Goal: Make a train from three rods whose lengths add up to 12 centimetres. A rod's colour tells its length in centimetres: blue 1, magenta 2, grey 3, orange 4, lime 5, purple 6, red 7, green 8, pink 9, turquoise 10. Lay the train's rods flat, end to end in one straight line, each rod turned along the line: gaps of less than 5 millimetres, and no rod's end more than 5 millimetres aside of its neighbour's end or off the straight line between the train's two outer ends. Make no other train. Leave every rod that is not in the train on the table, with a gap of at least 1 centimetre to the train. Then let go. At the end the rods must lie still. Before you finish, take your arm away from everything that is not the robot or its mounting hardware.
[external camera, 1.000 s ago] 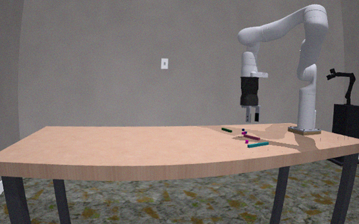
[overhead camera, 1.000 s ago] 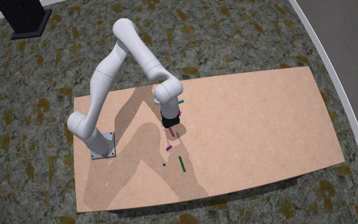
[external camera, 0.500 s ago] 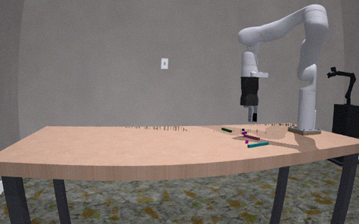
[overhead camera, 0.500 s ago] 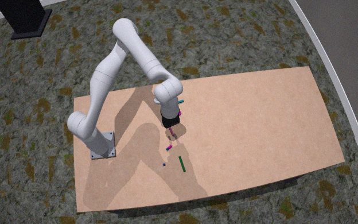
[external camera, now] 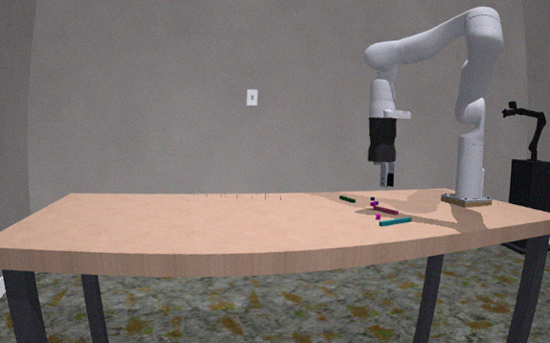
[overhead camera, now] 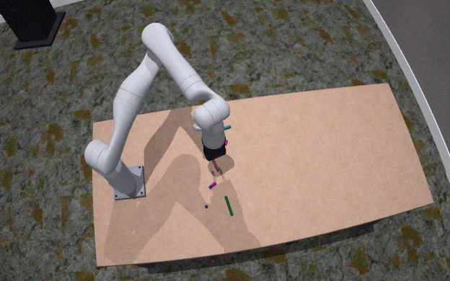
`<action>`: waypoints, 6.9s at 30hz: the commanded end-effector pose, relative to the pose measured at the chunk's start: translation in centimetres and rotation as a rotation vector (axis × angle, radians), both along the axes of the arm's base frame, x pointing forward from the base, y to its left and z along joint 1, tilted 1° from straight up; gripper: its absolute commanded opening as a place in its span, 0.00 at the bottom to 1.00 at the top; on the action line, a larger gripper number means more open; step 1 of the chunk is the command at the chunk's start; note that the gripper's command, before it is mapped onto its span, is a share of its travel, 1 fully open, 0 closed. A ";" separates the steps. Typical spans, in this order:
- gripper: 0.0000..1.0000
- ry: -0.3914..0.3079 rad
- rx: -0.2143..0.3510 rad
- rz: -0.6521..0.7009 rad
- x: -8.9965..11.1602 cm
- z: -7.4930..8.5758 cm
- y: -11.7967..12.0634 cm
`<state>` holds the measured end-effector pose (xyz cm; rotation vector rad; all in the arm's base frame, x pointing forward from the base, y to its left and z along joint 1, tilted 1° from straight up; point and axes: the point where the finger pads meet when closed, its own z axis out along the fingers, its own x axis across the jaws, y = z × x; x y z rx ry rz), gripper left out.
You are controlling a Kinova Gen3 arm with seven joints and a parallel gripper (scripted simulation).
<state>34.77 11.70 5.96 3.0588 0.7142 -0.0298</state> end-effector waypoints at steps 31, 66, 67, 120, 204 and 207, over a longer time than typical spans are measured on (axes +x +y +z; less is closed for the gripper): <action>0.54 -0.001 0.001 0.000 0.0 -1.8 0.0; 0.54 -0.001 0.001 0.000 -0.1 -5.2 -0.1; 0.54 -0.001 0.001 0.000 -0.1 -5.2 -0.1; 0.54 -0.001 0.001 0.000 -0.1 -5.9 -0.1; 0.24 -0.001 0.001 0.000 -0.1 -6.9 -0.1; 0.24 -0.001 0.001 0.000 -0.1 -6.9 -0.1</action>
